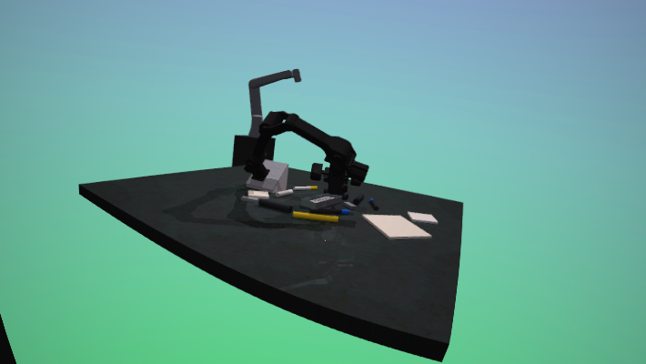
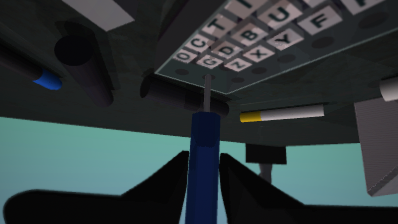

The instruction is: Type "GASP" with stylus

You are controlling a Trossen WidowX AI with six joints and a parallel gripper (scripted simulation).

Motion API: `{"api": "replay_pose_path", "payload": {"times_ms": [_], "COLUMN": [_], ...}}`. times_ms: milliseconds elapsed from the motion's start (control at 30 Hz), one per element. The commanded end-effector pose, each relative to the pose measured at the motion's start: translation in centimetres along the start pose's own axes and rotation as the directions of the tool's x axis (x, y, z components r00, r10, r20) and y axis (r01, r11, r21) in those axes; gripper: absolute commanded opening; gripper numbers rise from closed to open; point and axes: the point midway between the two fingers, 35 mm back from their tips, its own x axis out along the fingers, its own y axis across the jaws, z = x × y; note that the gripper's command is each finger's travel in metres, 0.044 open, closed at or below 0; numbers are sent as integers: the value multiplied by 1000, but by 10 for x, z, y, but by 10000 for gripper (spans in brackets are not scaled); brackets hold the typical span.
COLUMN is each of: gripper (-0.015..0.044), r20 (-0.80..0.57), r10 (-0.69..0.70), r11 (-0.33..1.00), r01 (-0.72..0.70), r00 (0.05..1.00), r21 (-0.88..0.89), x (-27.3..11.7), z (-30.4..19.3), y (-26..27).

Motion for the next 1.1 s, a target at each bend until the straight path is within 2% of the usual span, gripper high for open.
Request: {"api": "replay_pose_path", "payload": {"times_ms": [0, 1067], "gripper": [81, 81], "r20": [2, 2], "r10": [0, 0], "r11": [1000, 1000], "r01": [0, 0], "r00": [1000, 1000], "r21": [-4, -4], "x": [1, 6], "z": [3, 11], "y": [0, 0]}}
